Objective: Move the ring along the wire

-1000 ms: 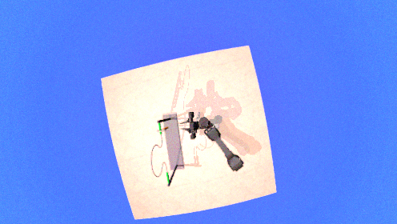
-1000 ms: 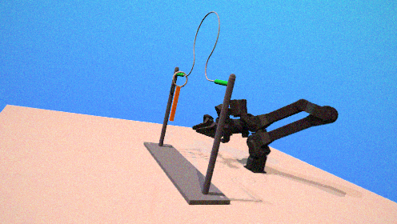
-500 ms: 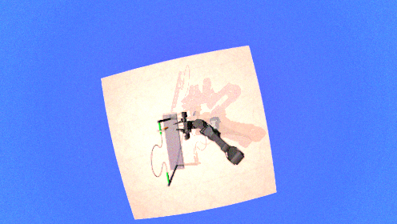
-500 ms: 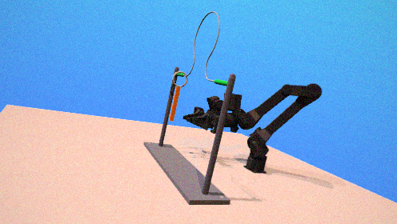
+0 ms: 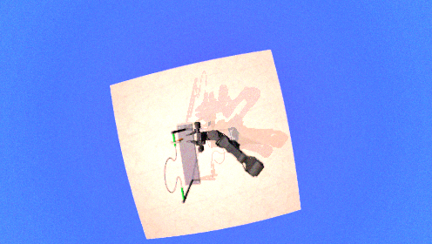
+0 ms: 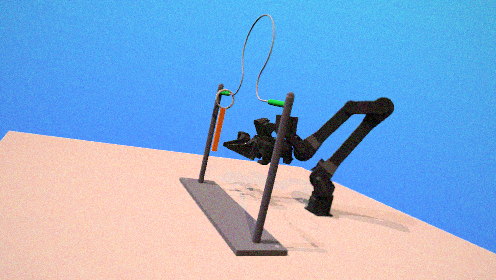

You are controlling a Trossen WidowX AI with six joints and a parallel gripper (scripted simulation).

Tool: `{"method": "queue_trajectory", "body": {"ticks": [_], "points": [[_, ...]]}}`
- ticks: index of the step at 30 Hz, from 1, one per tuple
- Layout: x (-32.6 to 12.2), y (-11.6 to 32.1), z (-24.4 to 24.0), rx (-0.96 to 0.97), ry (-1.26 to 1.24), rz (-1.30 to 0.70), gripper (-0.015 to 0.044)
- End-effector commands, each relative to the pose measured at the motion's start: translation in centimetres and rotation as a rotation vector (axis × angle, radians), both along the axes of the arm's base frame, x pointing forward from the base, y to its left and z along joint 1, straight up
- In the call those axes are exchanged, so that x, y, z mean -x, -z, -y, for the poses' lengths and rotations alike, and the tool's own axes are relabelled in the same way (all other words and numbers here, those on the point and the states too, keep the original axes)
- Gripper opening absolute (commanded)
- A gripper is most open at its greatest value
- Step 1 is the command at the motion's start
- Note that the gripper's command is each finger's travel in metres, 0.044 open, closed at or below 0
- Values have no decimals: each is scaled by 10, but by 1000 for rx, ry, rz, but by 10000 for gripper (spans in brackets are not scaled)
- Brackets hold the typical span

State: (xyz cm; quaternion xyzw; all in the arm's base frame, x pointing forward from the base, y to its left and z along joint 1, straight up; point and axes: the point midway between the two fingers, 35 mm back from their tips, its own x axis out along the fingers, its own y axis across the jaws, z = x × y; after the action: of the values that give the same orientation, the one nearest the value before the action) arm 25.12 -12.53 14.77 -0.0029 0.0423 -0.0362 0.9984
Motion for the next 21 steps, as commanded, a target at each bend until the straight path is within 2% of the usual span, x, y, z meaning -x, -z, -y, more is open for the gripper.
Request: {"method": "queue_trajectory", "body": {"ticks": [1,21], "points": [[-6,-3,3,1,4,6,160],[-36,-1,5,2,4,8,160]]}}
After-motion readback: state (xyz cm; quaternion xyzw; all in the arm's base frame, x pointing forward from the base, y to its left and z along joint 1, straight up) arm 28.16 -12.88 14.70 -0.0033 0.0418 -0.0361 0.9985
